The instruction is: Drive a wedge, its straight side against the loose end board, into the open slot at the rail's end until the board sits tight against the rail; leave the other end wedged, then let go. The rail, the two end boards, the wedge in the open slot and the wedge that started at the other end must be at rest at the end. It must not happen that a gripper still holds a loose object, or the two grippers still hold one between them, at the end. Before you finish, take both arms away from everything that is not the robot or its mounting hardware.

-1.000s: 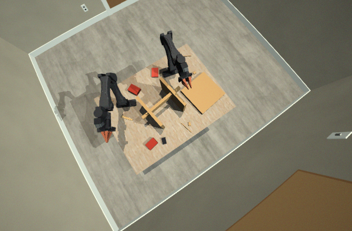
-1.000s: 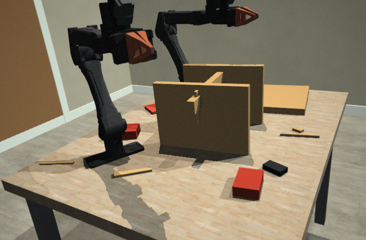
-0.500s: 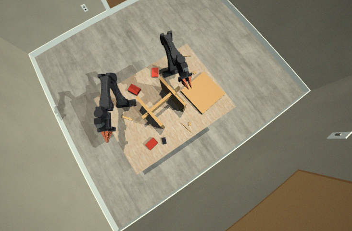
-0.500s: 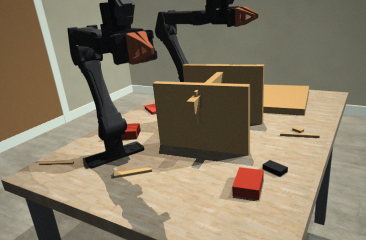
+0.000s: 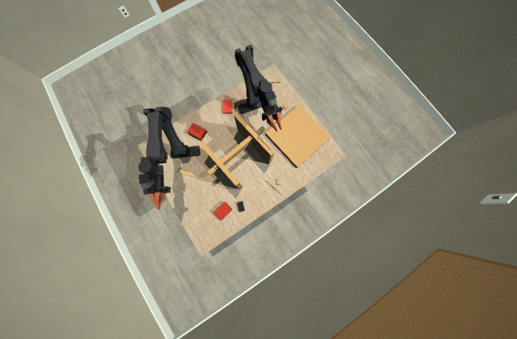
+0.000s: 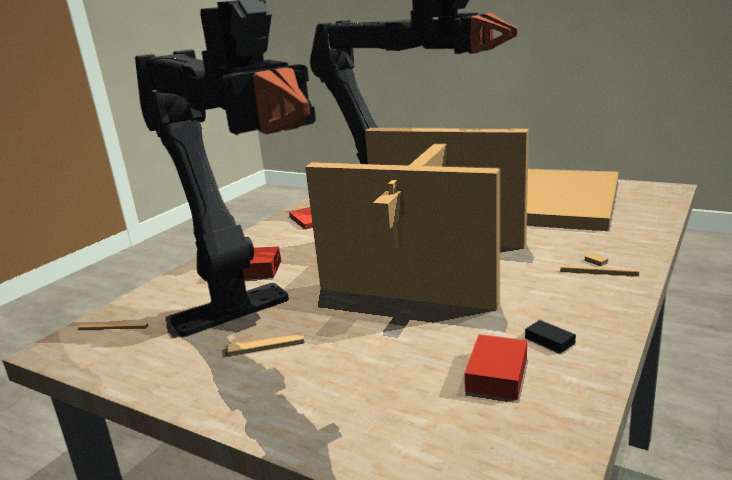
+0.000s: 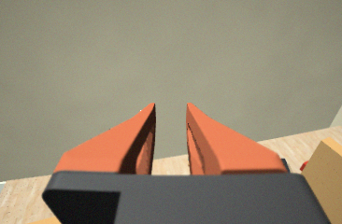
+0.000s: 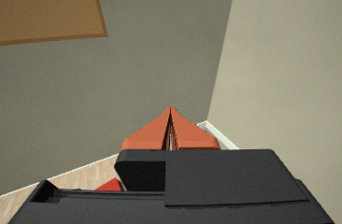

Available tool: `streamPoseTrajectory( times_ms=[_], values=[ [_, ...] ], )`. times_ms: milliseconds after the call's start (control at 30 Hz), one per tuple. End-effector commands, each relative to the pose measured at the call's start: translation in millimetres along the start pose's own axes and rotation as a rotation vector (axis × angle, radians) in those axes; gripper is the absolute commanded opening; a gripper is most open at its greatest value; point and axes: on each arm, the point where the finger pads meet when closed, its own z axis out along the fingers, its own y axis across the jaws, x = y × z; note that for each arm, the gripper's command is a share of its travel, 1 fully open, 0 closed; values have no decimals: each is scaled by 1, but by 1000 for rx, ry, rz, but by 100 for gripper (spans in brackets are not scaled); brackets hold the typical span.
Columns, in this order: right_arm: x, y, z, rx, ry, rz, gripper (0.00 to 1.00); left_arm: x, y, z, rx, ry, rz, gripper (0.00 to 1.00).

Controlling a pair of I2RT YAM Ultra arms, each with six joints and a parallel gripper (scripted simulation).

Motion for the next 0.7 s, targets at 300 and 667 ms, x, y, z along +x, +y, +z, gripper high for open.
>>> streamPoseTrajectory(
  times_ms=[300,667],
  values=[
    [-46,-3,-14,8,-116,-6,0,-26,-1,-6,0,-67,-7,21],
    [-38,-5,-8,10,-95,-6,0,-26,-2,-6,2,-66,-7,21]
  ],
)
